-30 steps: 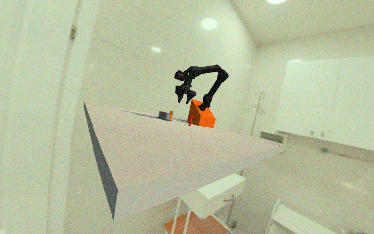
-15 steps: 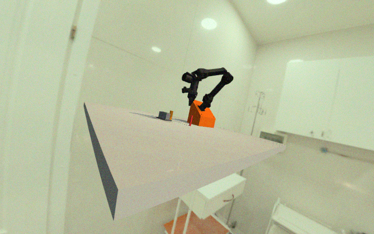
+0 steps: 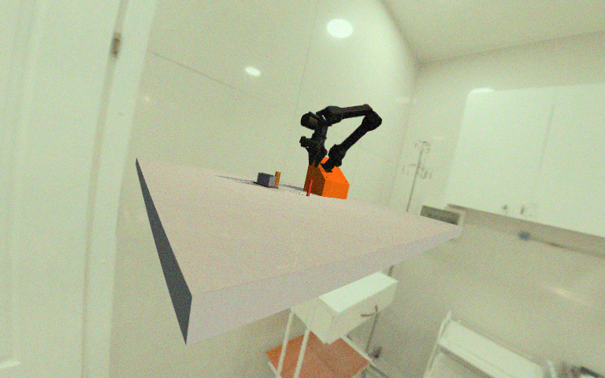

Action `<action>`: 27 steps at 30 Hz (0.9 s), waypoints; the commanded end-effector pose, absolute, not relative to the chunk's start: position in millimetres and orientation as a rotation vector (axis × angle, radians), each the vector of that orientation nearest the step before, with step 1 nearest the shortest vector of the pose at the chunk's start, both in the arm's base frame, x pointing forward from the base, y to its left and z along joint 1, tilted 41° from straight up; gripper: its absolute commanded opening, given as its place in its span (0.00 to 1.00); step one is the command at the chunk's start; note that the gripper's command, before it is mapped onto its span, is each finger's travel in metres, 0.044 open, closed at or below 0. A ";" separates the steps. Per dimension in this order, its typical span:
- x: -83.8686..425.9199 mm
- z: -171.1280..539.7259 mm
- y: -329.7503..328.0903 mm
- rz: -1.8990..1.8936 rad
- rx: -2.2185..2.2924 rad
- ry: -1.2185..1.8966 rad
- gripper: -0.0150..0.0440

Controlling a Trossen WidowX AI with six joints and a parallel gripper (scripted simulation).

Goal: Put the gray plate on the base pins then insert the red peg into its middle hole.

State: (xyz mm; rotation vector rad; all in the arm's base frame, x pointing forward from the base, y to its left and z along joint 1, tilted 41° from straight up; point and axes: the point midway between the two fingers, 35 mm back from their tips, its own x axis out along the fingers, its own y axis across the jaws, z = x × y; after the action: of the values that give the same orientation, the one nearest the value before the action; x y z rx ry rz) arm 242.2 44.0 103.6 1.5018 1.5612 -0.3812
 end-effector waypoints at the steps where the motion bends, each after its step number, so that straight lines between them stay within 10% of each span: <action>1: 241.9 88.4 56.9 -0.393 1.515 1.571 1.00; 27: 247.9 55.4 85.7 -0.392 1.515 1.571 1.00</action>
State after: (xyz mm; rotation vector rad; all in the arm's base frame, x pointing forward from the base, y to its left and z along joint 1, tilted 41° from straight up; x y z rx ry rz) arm 249.7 82.5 62.6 1.5124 1.5642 -0.3768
